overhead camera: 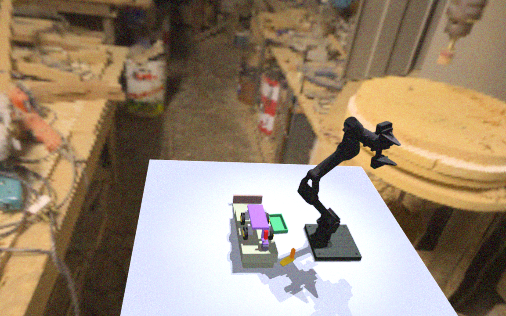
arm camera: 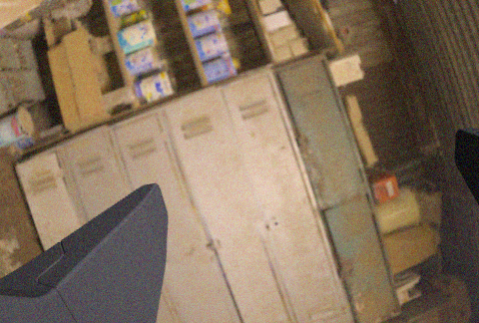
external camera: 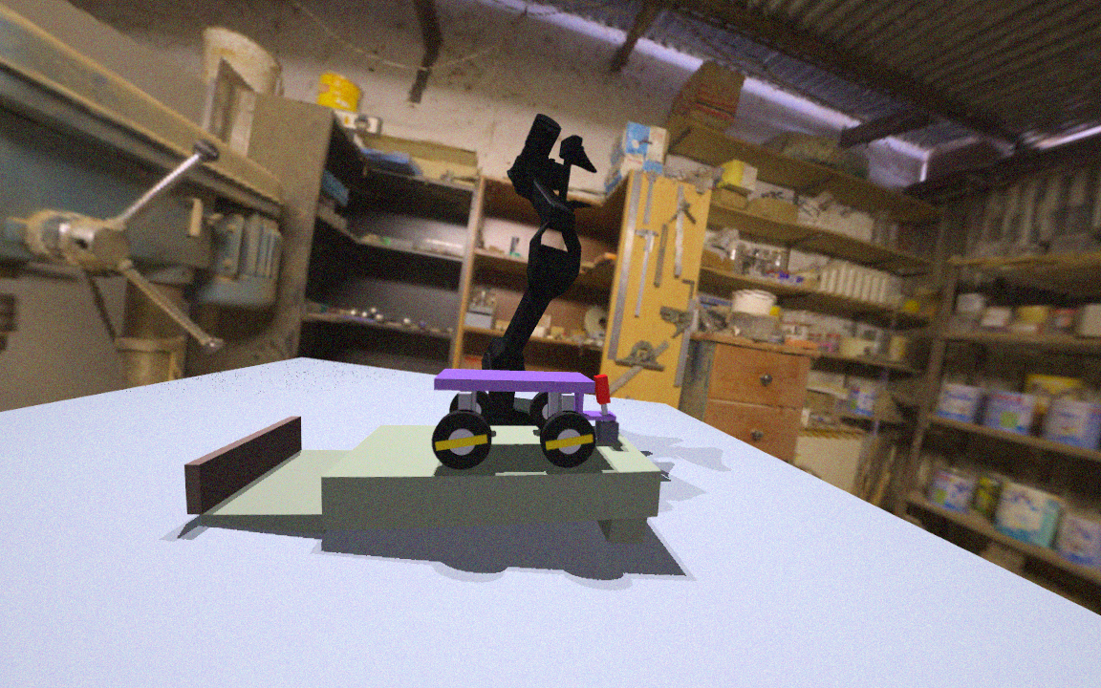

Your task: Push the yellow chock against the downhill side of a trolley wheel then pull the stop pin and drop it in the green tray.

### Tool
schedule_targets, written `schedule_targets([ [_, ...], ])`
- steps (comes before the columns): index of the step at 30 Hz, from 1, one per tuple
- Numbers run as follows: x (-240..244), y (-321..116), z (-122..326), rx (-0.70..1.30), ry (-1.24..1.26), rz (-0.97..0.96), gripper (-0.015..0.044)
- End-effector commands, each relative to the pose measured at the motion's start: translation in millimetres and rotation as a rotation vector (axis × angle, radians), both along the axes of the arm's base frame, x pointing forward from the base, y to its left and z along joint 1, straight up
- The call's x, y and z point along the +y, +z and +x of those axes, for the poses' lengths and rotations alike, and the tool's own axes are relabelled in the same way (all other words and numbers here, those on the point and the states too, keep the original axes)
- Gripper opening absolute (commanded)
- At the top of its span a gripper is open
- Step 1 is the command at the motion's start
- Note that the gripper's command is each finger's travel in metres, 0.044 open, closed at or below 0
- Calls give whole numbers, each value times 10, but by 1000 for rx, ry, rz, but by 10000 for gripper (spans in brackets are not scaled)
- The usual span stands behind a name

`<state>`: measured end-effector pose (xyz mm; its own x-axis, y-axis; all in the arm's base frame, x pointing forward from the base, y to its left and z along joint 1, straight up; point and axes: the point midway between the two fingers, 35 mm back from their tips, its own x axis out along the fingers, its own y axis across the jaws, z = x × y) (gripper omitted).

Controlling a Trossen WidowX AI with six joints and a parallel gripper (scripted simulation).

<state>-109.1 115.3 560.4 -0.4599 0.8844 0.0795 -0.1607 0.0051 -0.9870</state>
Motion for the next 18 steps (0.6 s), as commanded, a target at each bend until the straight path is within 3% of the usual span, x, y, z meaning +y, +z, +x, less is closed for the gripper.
schedule_targets([
  [1,-4,0,-5,-1,3,1,374],
  [8,-249,-9,-291,-30,159,57,190],
  [18,-885,-73,-714,-77,476,172,190],
])
